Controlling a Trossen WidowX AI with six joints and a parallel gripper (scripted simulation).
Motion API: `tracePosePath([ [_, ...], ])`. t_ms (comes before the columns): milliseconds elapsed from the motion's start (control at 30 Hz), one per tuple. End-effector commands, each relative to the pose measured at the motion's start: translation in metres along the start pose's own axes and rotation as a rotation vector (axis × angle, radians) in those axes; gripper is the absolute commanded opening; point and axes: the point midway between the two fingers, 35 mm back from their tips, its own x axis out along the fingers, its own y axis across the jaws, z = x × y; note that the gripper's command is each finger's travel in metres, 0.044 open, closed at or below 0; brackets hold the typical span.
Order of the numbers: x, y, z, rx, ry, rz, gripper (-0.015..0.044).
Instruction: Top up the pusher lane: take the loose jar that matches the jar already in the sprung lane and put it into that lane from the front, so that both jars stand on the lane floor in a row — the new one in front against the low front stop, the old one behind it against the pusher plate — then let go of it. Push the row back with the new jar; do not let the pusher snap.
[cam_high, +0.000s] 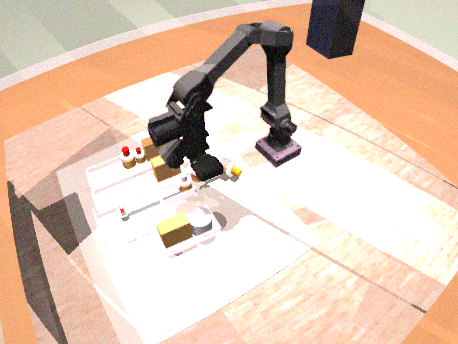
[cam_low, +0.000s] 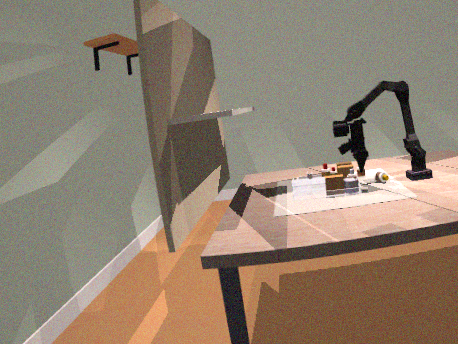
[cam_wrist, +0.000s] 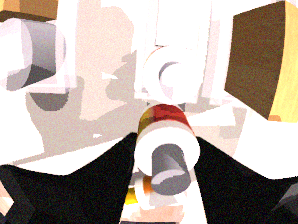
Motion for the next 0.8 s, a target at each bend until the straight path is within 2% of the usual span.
tracePosePath([
  [0,-0.0001,-0.0008,0.0034,0.002,-0.003,-0.005,0.0],
  [767,0.0001,-0.0009,0.0126,0.002,-0.004,-0.005,0.0],
])
